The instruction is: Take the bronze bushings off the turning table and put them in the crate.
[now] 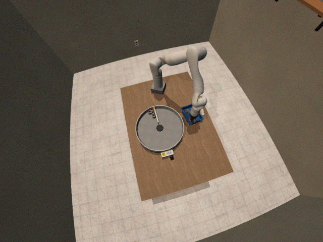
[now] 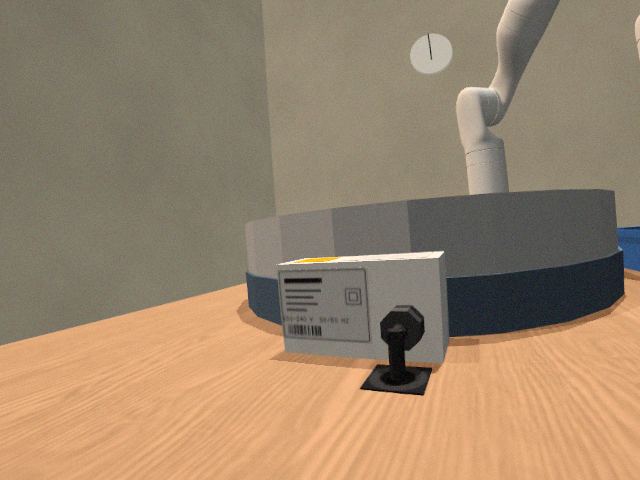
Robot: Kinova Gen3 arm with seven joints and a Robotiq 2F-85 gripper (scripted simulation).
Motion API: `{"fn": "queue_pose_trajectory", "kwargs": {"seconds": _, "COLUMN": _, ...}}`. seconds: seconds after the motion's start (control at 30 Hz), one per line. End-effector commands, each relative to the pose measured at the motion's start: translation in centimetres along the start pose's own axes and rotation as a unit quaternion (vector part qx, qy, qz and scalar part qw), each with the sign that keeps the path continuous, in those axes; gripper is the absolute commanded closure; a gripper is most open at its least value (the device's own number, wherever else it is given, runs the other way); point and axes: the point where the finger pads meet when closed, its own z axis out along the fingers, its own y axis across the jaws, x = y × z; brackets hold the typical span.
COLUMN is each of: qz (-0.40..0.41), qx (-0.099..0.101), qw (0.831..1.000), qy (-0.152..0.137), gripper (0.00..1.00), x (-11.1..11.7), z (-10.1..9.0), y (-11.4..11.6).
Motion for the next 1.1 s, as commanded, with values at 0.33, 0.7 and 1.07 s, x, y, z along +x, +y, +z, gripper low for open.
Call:
{"fn": "queue_pose_trajectory", "kwargs": {"seconds": 0.33, "qz": 0.0, "qx": -0.001, "qw": 1.0, "qy": 0.001, "gripper": 0.84, "x": 0.03, "z": -0.57, "y": 0.08}}
{"fn": "queue_pose_trajectory", "kwargs": {"seconds": 0.7, "qz": 0.0, "qx": -0.001, "qw": 1.0, "qy": 0.001, "gripper": 0.84, "x": 0.01, "z": -1.06, "y": 0.09}}
{"fn": "queue_pose_trajectory", "kwargs": {"seconds": 1.07, "qz": 0.0, "qx": -0.001, "qw": 1.0, "qy": 0.001, "gripper": 0.84, "x": 0.01, "z": -1.06, "y": 0.09}}
